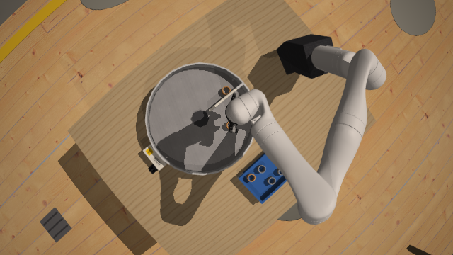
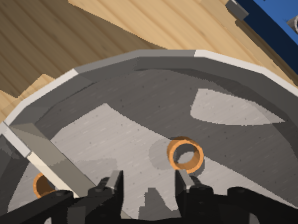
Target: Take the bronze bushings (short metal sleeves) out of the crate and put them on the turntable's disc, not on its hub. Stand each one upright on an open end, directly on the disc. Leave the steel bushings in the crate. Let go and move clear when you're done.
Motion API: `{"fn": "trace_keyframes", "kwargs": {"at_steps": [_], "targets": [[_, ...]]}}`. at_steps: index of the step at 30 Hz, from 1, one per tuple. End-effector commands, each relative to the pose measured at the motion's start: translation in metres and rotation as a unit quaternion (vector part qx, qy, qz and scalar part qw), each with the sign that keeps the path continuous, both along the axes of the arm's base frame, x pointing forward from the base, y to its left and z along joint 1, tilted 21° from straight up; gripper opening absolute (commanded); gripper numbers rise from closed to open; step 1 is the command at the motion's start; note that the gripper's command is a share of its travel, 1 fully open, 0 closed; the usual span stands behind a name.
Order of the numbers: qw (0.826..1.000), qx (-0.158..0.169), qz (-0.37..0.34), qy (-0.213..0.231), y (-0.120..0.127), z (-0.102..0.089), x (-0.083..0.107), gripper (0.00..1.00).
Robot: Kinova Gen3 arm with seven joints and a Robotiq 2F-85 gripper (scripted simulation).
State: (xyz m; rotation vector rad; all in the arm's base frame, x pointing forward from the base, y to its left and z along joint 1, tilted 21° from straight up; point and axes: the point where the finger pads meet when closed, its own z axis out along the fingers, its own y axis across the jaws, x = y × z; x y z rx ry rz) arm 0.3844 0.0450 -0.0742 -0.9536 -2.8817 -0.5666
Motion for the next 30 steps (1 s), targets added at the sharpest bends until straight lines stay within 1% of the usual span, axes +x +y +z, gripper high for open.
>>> {"fn": "trace_keyframes", "kwargs": {"at_steps": [1,14,18,22,28,30], "targets": [[1.000,0.000,0.000,-0.001,0.000,0.001,0.000,0.40],[1.000,0.000,0.000,-0.001,0.000,0.001,0.001,0.39],[1.000,0.000,0.000,-0.001,0.006,0.003,0.002,0.39],[1.000,0.000,0.000,-0.001,0.023,0.010,0.005,0.39],[1.000,0.000,0.000,-0.001,0.070,0.029,0.013,0.39],[1.000,0.000,0.000,-0.001,0.070,0.029,0.013,0.39]]}}
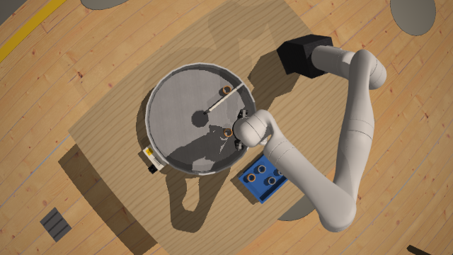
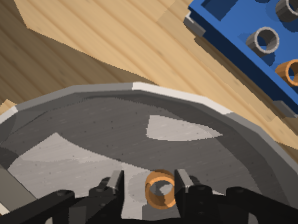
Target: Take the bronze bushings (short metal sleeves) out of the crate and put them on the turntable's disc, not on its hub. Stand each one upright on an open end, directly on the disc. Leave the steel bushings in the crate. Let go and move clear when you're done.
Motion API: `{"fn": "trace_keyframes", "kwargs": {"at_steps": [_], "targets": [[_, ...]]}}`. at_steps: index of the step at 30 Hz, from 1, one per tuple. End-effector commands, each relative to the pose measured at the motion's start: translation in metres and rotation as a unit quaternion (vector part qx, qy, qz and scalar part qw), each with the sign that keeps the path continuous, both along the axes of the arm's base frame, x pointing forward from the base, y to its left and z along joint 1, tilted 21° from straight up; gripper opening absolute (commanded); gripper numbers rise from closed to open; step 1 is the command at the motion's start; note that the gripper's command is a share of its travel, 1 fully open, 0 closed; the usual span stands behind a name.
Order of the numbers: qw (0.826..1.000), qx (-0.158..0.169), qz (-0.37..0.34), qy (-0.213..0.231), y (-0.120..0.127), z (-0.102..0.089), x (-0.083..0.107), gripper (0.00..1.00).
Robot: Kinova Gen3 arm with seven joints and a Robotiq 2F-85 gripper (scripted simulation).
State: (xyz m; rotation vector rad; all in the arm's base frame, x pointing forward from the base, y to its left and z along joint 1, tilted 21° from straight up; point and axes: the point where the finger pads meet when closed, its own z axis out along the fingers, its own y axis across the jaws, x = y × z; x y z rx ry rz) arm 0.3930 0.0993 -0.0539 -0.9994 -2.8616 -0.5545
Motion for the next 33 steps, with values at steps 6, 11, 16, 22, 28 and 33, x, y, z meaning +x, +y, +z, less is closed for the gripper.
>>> {"fn": "trace_keyframes", "kwargs": {"at_steps": [6,11,16,22,28,33], "targets": [[1.000,0.002,0.015,-0.008,0.068,0.029,0.014,0.39],[1.000,0.002,0.015,-0.008,0.107,0.045,0.021,0.39],[1.000,0.002,0.015,-0.008,0.138,0.058,0.027,0.39],[1.000,0.002,0.015,-0.008,0.167,0.069,0.032,0.39],[1.000,0.002,0.015,-0.008,0.182,0.076,0.035,0.39],[1.000,0.002,0.015,-0.008,0.184,0.076,0.035,0.39]]}}
